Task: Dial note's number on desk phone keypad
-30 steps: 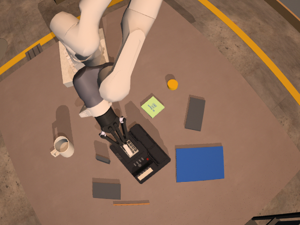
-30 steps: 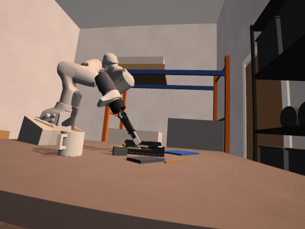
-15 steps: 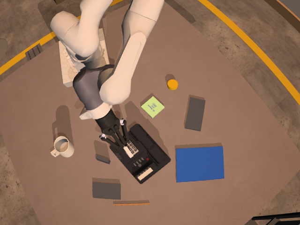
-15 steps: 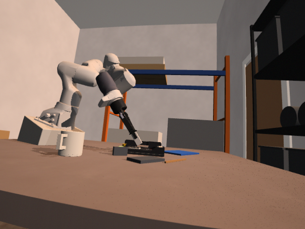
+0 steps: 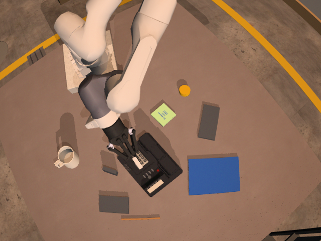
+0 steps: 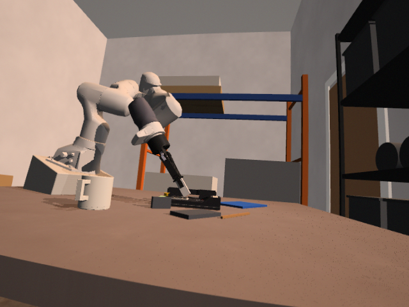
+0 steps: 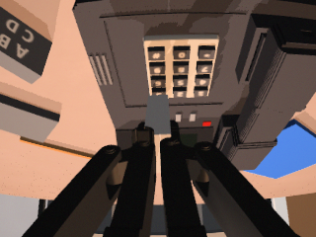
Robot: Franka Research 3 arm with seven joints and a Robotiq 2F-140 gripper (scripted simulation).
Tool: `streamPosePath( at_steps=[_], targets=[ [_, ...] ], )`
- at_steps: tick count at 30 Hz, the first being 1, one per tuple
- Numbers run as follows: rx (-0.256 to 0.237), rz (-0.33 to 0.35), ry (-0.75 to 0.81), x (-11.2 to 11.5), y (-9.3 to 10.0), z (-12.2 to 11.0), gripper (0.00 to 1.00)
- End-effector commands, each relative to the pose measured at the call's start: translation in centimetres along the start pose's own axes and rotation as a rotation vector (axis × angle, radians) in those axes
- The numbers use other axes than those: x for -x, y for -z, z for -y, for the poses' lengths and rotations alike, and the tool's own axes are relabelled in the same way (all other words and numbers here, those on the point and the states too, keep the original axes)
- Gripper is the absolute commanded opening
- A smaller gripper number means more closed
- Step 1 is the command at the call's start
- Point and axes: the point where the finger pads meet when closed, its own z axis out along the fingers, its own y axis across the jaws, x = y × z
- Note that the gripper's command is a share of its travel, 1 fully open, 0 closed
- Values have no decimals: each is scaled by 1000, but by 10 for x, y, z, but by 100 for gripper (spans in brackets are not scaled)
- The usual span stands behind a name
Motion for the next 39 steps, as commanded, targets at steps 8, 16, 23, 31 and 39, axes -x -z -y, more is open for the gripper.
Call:
streamPosePath(
  at_steps=[8,16,23,31,39],
  targets=[
    [2,4,6,0,-2,-1,0],
    [2,4,6,0,-3,-1,0],
    [2,4,6,-1,-3,-1,0],
    [2,4,6,-1,-4,-1,0],
    [2,4,6,4,3,-1,0]
  ],
)
